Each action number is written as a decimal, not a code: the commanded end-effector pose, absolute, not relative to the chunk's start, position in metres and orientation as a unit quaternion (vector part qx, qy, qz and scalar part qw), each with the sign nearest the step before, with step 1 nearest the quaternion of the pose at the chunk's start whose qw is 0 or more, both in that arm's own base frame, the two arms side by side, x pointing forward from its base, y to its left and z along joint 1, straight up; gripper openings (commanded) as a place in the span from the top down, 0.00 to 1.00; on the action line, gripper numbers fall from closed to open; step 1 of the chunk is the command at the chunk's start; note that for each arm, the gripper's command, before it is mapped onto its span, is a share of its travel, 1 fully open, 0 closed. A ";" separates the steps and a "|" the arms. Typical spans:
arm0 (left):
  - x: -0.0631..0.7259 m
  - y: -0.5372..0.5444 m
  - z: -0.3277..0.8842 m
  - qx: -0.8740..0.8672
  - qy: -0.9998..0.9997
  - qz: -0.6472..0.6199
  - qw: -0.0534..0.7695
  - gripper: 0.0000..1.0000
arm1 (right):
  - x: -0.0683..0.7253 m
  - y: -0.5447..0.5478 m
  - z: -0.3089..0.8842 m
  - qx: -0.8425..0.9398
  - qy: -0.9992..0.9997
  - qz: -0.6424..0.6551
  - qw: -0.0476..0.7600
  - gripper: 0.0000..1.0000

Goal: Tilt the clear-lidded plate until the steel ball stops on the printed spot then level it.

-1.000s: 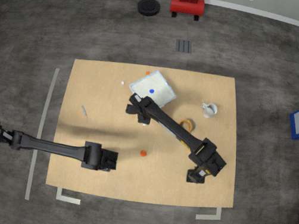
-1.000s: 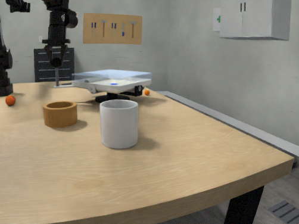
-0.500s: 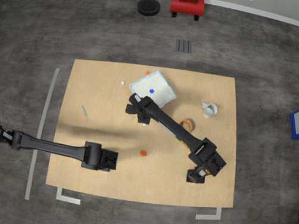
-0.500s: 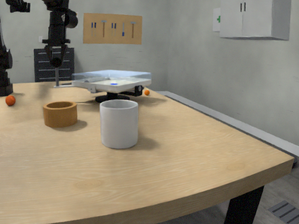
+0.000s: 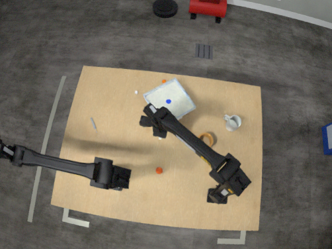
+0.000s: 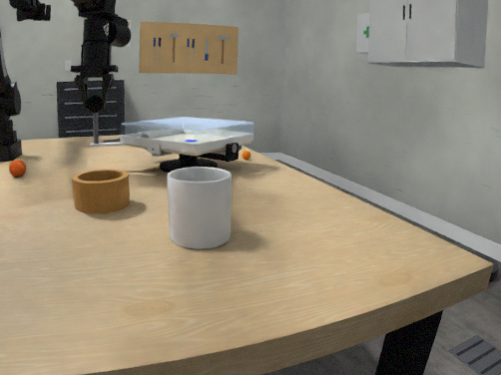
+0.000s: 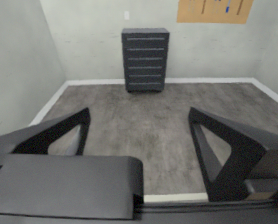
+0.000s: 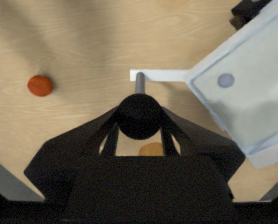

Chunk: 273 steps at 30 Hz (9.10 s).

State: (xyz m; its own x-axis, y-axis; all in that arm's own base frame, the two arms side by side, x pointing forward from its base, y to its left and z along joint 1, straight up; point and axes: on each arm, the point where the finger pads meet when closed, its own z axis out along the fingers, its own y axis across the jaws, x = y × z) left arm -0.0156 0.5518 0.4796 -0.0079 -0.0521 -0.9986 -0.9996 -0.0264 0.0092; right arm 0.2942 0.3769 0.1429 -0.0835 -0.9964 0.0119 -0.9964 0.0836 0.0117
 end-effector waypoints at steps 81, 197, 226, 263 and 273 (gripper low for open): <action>-0.024 0.544 0.501 -0.511 0.489 0.511 0.489 0.00 | 0.313 0.383 0.182 0.673 -0.739 -0.004 -0.037 1.00; -0.024 0.544 0.501 -0.511 0.489 0.511 0.489 0.00 | 0.318 0.393 0.184 0.672 -0.739 -0.006 -0.049 1.00; -0.024 0.544 0.501 -0.511 0.489 0.511 0.489 0.00 | 0.306 0.382 0.158 0.672 -0.741 -0.001 -0.016 1.00; -0.024 0.544 0.501 -0.511 0.489 0.511 0.489 0.00 | 0.309 0.406 0.163 0.676 -0.737 -0.004 -0.028 1.00; -0.024 0.544 0.501 -0.511 0.489 0.511 0.489 0.00 | 0.310 0.406 0.163 0.675 -0.737 -0.004 -0.029 1.00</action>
